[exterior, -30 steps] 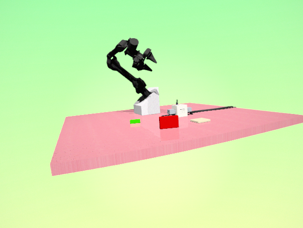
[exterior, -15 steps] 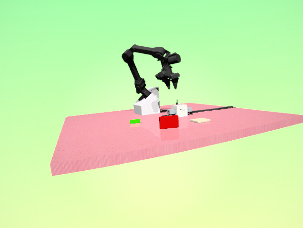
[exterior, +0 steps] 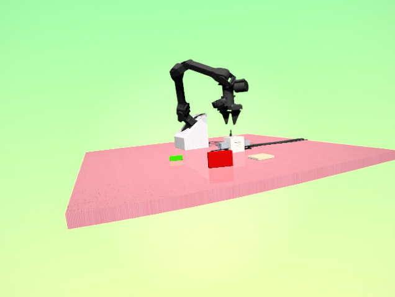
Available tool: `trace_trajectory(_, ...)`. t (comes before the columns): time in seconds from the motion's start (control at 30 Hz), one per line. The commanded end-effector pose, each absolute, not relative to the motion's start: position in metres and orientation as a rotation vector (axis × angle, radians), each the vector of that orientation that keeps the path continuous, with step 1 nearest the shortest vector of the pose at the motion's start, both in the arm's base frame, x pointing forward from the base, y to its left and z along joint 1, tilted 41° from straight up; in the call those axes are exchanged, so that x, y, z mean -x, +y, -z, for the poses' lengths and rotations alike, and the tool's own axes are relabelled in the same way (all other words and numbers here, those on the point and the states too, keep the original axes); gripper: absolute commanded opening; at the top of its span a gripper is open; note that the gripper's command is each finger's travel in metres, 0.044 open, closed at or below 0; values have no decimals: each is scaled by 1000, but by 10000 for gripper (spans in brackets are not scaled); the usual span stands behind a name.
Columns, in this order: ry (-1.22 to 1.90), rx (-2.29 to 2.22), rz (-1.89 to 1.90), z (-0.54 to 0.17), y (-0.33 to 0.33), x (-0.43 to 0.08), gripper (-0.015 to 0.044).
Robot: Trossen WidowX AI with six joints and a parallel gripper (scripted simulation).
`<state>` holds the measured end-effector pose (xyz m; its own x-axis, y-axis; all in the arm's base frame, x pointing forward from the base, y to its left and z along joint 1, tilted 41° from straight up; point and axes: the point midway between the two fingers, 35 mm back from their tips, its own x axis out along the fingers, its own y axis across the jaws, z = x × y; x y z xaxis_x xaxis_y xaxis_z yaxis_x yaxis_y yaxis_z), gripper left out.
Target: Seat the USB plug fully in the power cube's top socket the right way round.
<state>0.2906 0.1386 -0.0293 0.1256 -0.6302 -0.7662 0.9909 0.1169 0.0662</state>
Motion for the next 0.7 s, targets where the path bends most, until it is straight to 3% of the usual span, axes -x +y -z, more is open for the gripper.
trace_trajectory(0.0, 654, -679, 1326, 32, 138, -291, 440)
trace_trajectory(0.67, 654, -679, 1326, 47, 126, -293, 440)
